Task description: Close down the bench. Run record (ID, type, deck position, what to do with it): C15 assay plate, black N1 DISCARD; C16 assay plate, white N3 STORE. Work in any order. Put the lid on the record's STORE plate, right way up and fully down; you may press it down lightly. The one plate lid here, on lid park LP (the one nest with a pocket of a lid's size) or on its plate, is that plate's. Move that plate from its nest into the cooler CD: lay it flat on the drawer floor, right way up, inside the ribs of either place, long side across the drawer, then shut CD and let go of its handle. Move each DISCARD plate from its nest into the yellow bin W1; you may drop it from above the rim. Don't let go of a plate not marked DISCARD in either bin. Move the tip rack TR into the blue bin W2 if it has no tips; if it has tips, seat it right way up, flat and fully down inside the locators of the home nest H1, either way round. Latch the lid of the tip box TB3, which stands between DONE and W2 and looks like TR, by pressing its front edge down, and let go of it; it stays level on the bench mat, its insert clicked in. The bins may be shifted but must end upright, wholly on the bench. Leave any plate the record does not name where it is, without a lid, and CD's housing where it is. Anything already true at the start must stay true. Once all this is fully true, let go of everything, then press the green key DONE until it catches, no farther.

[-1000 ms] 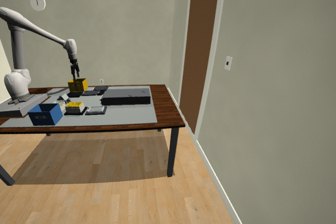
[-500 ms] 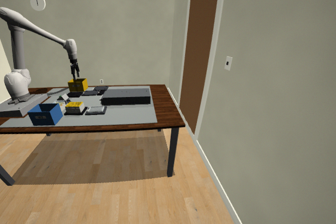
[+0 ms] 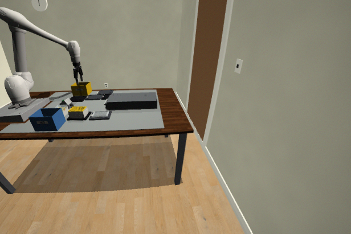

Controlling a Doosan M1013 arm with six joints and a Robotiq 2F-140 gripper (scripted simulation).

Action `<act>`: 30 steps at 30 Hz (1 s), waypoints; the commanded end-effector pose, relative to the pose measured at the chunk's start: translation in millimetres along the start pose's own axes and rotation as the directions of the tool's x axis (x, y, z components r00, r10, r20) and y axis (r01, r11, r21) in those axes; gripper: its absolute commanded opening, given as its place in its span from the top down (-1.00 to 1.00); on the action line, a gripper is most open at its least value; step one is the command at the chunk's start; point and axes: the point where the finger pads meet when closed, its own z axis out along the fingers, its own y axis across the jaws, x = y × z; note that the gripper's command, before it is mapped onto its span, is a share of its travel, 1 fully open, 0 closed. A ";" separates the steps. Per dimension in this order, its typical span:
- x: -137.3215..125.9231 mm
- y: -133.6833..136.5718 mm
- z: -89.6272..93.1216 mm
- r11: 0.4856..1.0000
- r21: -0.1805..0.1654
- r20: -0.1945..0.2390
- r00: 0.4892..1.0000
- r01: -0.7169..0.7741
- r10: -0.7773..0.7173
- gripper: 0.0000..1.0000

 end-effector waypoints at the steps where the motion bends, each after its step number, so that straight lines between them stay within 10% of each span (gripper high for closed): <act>1: 3.2 8.1 -0.4 1.000 0.000 0.000 1.000 0.001 -0.001 -0.33; 30: 42.8 108.5 -4.7 1.000 0.000 0.000 1.000 0.001 -0.001 -0.33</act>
